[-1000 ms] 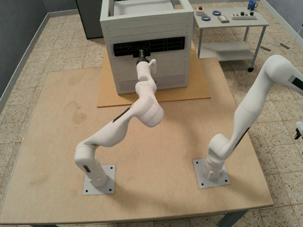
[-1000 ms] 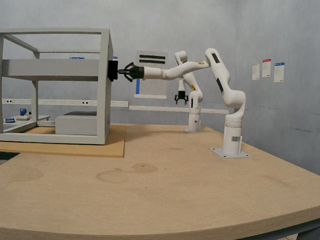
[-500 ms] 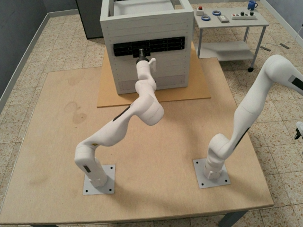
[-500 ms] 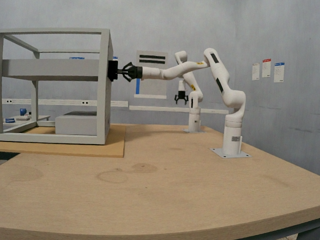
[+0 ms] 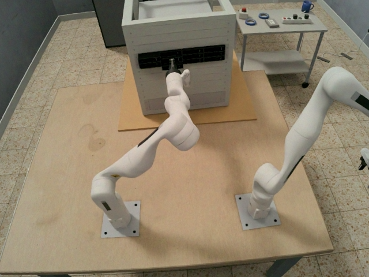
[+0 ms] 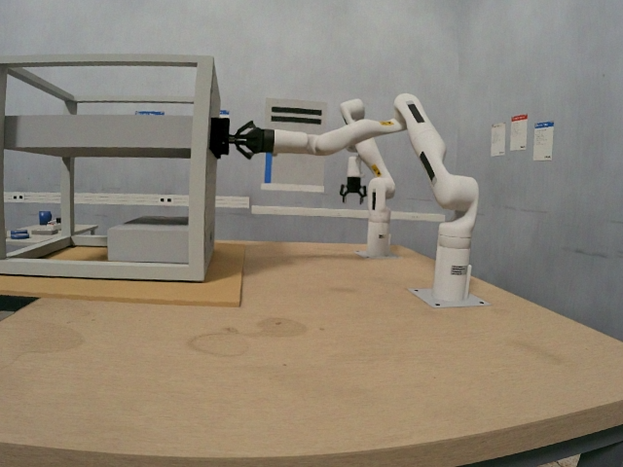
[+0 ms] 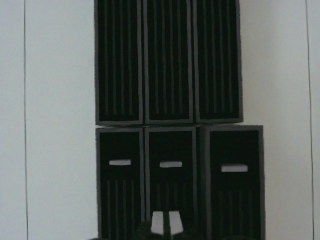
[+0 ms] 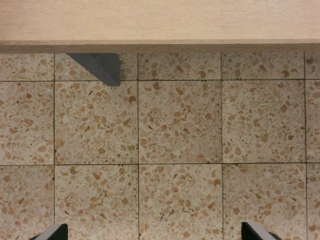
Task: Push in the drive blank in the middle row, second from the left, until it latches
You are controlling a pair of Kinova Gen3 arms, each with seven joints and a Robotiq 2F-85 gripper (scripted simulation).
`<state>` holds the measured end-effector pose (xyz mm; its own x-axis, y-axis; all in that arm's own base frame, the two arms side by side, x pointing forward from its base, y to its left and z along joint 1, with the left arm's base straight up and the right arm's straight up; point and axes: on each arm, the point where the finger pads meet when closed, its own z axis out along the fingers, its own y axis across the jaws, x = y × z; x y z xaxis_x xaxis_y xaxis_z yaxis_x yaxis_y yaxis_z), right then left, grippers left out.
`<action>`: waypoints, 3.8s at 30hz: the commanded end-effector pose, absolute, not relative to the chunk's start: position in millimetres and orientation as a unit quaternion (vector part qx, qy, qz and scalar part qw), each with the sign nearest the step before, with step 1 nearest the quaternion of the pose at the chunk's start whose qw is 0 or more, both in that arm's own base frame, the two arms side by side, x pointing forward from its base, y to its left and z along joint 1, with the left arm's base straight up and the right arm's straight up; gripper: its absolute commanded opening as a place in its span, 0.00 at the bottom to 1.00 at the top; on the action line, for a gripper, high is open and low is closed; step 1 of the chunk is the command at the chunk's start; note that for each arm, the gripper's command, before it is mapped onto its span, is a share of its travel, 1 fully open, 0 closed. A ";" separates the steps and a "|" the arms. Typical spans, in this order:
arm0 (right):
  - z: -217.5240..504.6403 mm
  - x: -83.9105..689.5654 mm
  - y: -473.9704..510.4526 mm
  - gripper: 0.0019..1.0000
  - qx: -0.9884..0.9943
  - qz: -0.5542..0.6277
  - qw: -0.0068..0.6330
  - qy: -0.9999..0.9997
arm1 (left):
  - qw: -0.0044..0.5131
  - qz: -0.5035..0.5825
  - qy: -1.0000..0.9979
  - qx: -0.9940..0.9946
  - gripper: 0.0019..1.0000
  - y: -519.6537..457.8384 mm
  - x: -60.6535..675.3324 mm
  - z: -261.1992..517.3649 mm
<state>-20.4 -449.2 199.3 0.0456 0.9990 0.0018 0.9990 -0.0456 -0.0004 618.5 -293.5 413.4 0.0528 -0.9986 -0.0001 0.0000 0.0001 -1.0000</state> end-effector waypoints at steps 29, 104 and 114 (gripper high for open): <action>200.0 -20.5 -449.6 1.00 -0.723 0.000 0.000 -0.691 | 0.513 -0.487 0.486 -0.513 0.10 -293.0 624.0 414.7; 200.0 -20.5 -449.6 1.00 -0.723 0.000 0.000 -0.691 | 0.513 -0.487 0.486 -0.513 0.10 -292.6 631.6 414.8; 200.0 -20.5 -449.6 1.00 -0.723 0.000 0.000 -0.691 | 0.513 -0.487 0.486 -0.513 0.10 -292.6 631.6 414.8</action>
